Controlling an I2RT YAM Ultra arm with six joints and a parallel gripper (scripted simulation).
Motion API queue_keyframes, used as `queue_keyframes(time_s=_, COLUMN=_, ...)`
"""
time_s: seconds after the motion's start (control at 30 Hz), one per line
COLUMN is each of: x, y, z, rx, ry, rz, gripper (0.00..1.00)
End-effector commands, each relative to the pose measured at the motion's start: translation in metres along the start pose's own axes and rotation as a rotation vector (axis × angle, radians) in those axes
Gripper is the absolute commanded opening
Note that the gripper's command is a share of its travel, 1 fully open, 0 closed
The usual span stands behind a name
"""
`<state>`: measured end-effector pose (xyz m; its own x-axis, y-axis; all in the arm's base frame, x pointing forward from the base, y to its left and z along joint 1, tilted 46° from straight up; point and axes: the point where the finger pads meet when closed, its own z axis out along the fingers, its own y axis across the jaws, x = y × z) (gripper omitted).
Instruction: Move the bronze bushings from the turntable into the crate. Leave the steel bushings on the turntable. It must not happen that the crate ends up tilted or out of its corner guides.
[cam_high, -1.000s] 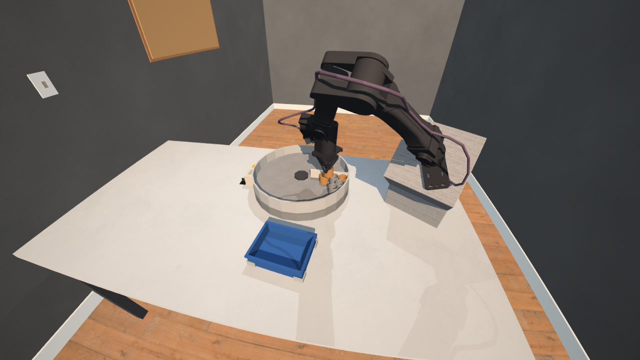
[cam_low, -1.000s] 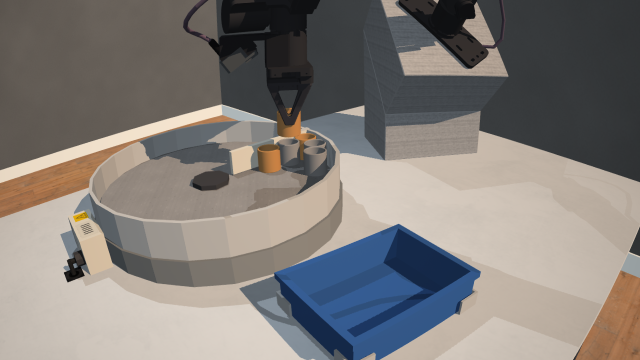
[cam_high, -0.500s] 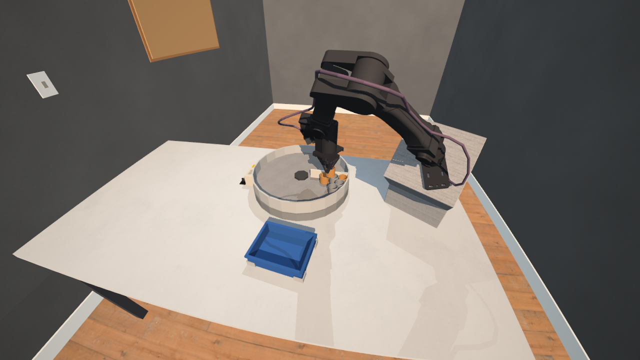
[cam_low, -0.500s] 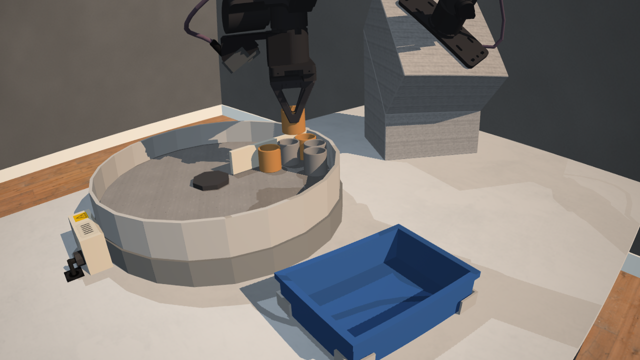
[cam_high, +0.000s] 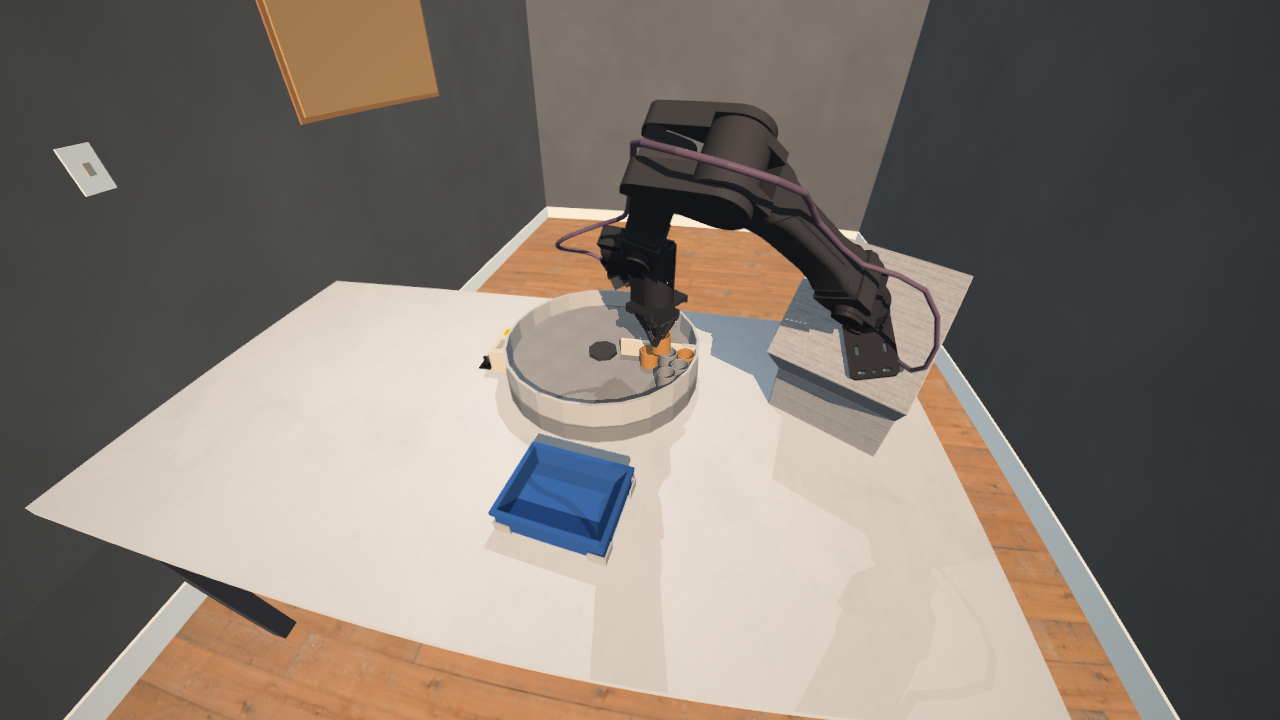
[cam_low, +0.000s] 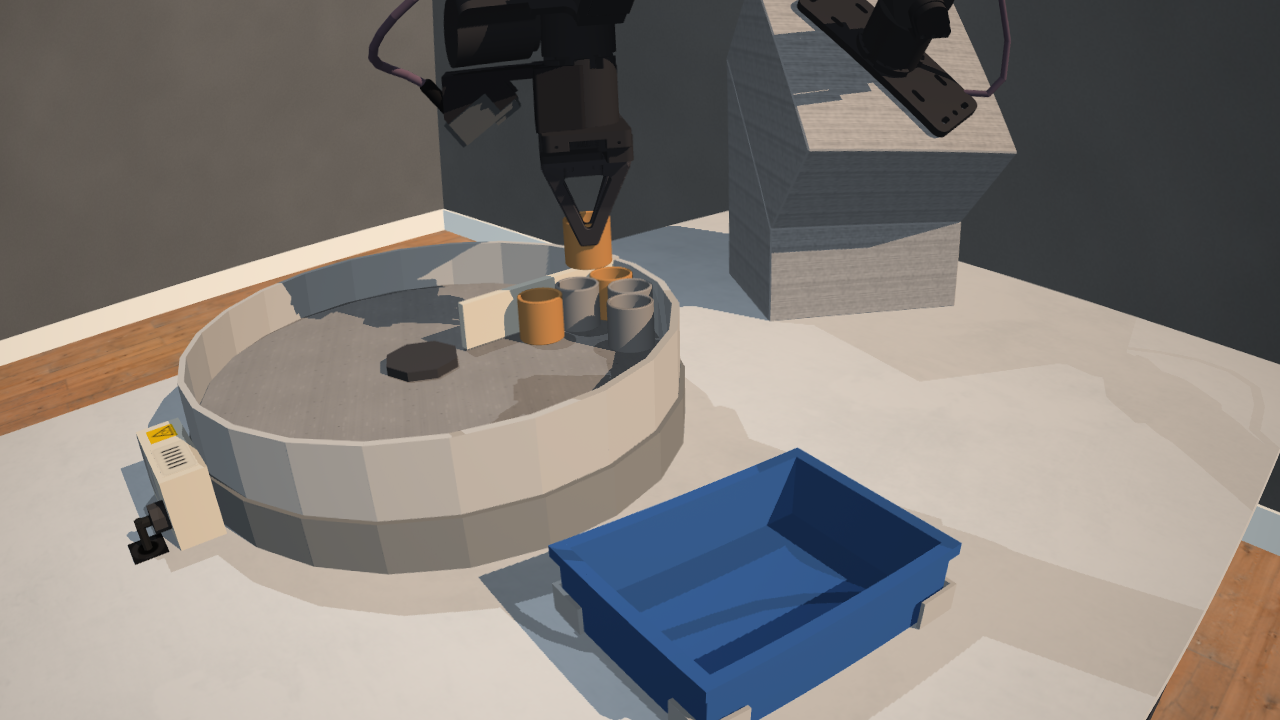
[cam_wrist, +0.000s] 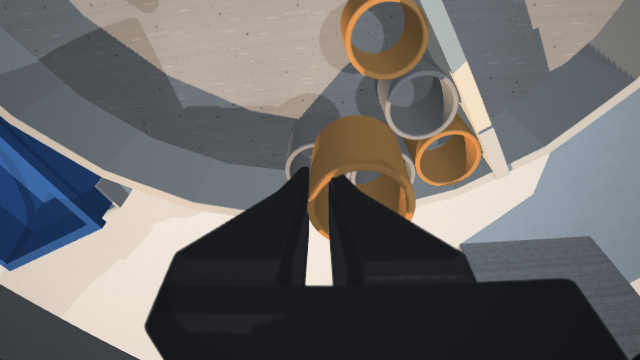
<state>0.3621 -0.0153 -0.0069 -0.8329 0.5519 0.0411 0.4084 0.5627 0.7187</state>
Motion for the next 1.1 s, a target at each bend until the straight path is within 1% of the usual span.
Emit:
queue_keyframes(time_s=0.0, x=-0.016, y=0.007, z=-0.017, rx=-0.014, ry=-0.049, rz=-0.016, gripper=0.00)
queue_keyframes(time_s=0.43, x=-0.015, y=0.009, z=-0.017, rx=-0.012, ry=-0.049, rz=-0.003, gripper=0.00)
queue_keyframes(time_s=0.5, x=-0.014, y=0.013, z=-0.016, rx=-0.009, ry=-0.047, rz=-0.005, gripper=0.00)
queue_keyframes(time_s=0.53, x=-0.010, y=0.019, z=-0.013, rx=-0.006, ry=-0.036, rz=-0.016, gripper=0.00)
queue_keyframes(time_s=0.6, x=-0.009, y=0.026, z=-0.013, rx=-0.002, ry=-0.038, rz=-0.016, gripper=0.00)
queue_keyframes(time_s=0.67, x=-0.009, y=0.026, z=-0.013, rx=-0.002, ry=-0.038, rz=-0.016, gripper=0.00)
queue_keyframes(time_s=0.77, x=-0.005, y=0.043, z=-0.013, rx=-0.004, ry=-0.038, rz=-0.016, gripper=0.00)
queue_keyframes(time_s=0.87, x=0.001, y=0.067, z=-0.013, rx=-0.006, ry=-0.038, rz=-0.016, gripper=0.00)
queue_keyframes(time_s=0.97, x=0.009, y=0.098, z=-0.013, rx=-0.009, ry=-0.038, rz=-0.016, gripper=0.00)
queue_keyframes(time_s=1.07, x=0.018, y=0.134, z=-0.014, rx=-0.012, ry=-0.038, rz=-0.016, gripper=0.00)
